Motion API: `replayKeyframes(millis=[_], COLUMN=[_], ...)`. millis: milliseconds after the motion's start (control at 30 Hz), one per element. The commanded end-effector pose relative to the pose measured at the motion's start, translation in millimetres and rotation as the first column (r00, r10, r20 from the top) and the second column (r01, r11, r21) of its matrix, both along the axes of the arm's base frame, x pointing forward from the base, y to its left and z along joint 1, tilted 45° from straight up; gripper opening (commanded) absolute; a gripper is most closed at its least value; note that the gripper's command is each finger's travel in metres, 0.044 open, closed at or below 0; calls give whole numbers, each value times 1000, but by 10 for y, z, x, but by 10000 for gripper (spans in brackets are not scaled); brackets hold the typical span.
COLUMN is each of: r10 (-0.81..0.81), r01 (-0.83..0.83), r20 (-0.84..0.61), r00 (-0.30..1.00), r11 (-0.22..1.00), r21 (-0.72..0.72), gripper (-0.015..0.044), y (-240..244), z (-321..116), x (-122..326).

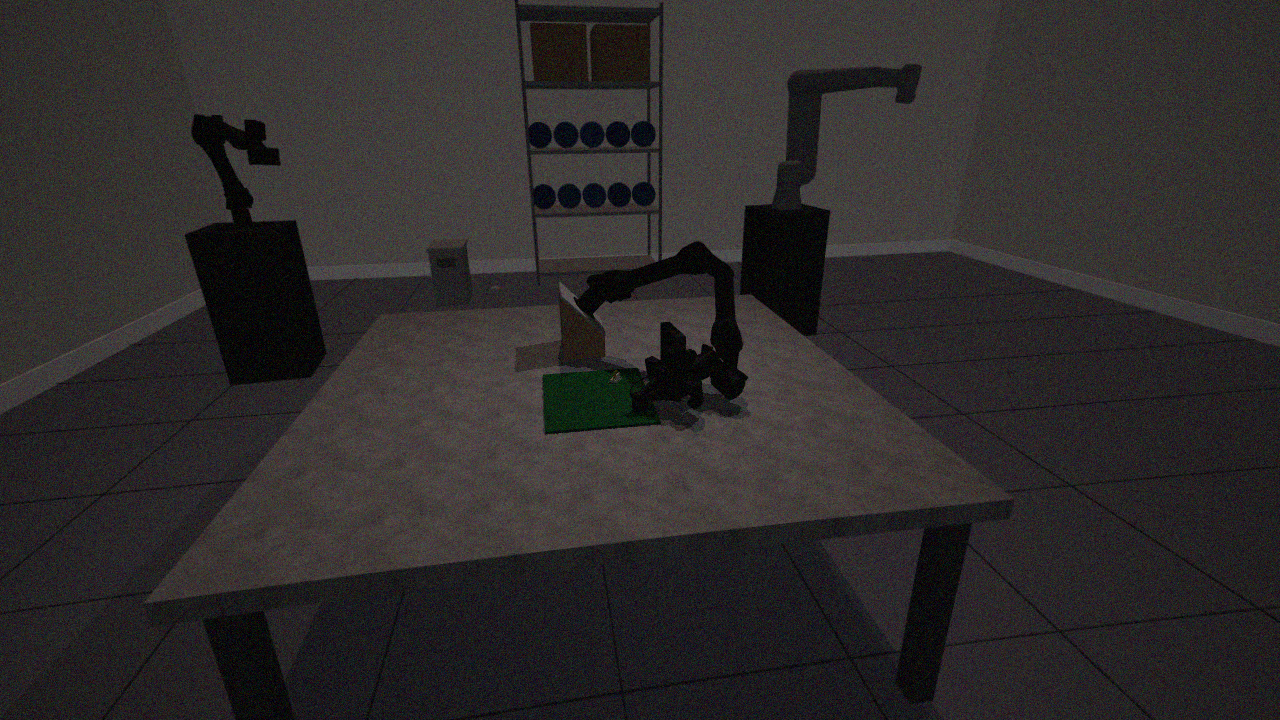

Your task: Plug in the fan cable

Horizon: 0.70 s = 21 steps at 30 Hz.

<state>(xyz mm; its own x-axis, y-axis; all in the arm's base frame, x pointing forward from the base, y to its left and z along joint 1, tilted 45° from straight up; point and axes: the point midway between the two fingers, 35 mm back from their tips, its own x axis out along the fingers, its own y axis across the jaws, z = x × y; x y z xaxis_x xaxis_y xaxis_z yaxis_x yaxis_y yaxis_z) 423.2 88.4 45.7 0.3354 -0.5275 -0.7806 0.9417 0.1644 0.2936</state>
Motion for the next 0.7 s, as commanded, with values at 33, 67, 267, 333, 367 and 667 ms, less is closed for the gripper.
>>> replayKeyframes(millis=[33, 67, 267, 333, 367, 667], r10=[0, 0, 0, 0, 0, 0], r01=[0, 0, 0, 0, 0, 0], r20=[-1, -1, -1, -1, -1, 0], r00=[1000, 1000, 1000, 1000, 1000, 1000], r11=[1000, 1000, 1000, 1000, 1000, 1000], r21=[0, 0, 0, 0, 0, 0], gripper=[0, 0, 0, 0, 0, 140], y=[-6, -6, -6, -6, -6, 0], z=[1, 1, 1, 1, 1, 0], x=[0, 0, 0, 0, 0, 0])
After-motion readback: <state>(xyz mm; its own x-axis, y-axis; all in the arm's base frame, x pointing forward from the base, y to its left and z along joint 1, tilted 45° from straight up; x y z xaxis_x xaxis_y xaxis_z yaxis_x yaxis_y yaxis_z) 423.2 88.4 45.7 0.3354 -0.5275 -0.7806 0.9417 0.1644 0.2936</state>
